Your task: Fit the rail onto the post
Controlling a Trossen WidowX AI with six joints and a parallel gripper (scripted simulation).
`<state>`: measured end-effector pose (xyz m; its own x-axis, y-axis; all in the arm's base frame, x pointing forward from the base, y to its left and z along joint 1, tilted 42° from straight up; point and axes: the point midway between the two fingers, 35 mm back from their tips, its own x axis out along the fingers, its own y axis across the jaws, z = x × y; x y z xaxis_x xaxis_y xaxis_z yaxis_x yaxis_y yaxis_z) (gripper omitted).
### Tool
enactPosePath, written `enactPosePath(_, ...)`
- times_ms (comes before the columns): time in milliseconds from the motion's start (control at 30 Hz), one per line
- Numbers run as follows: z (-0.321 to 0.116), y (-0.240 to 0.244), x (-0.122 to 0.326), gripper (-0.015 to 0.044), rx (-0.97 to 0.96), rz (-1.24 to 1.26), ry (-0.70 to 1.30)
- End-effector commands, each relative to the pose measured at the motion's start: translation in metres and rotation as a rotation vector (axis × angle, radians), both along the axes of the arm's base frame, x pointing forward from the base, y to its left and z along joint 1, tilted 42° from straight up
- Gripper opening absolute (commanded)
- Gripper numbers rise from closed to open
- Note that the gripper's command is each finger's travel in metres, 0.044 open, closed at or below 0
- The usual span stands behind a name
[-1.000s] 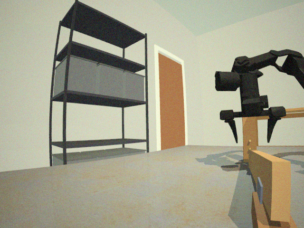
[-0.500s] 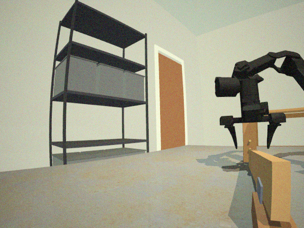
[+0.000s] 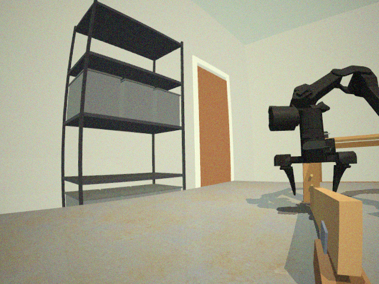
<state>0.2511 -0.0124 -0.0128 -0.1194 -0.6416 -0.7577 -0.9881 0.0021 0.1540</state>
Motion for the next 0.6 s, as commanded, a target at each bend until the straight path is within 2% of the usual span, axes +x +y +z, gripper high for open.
enactPosePath(0,-0.006,-0.006,-0.003,0.0440,-0.004,0.006,0.009)
enactPosePath(500,-0.021,-0.020,-0.008,0.0440,-0.007,0.006,0.010)
enactPosePath(567,-0.021,-0.020,-0.008,0.0387,-0.007,0.006,0.010)
